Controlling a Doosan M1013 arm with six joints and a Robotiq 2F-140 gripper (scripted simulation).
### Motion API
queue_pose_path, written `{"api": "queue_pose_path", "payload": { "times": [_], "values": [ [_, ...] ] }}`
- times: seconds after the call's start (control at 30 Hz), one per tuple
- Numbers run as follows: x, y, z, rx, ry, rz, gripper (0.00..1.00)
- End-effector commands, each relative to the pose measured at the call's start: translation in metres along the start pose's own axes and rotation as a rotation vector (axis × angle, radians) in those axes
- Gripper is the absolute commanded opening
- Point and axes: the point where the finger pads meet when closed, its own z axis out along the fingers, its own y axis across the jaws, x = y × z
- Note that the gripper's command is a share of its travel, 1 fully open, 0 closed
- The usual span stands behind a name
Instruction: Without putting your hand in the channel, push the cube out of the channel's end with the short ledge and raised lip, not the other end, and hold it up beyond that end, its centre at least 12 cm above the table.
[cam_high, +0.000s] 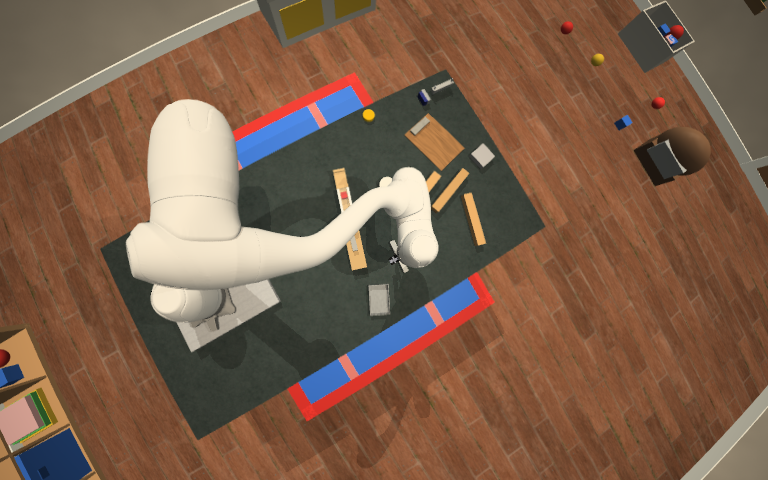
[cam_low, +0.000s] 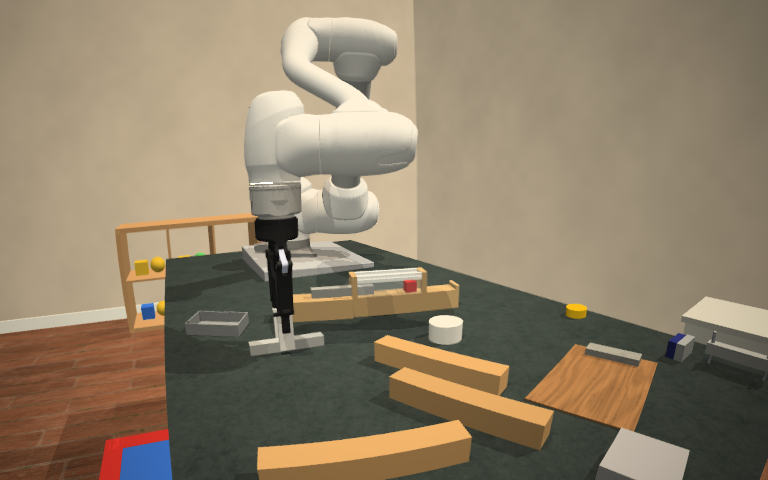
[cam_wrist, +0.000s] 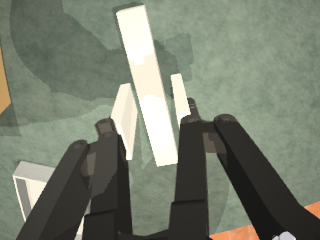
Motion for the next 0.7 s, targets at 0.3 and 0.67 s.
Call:
{"api": "queue_pose_path", "payload": {
  "times": [0.3,0.67],
  "values": [
    [0.0016,-0.0006,0.0033,0.002,0.002,-0.009,0.00],
    [0.0016,-0.0006,0.0033,0.002,0.002,-0.009,0.00]
  ]
}}
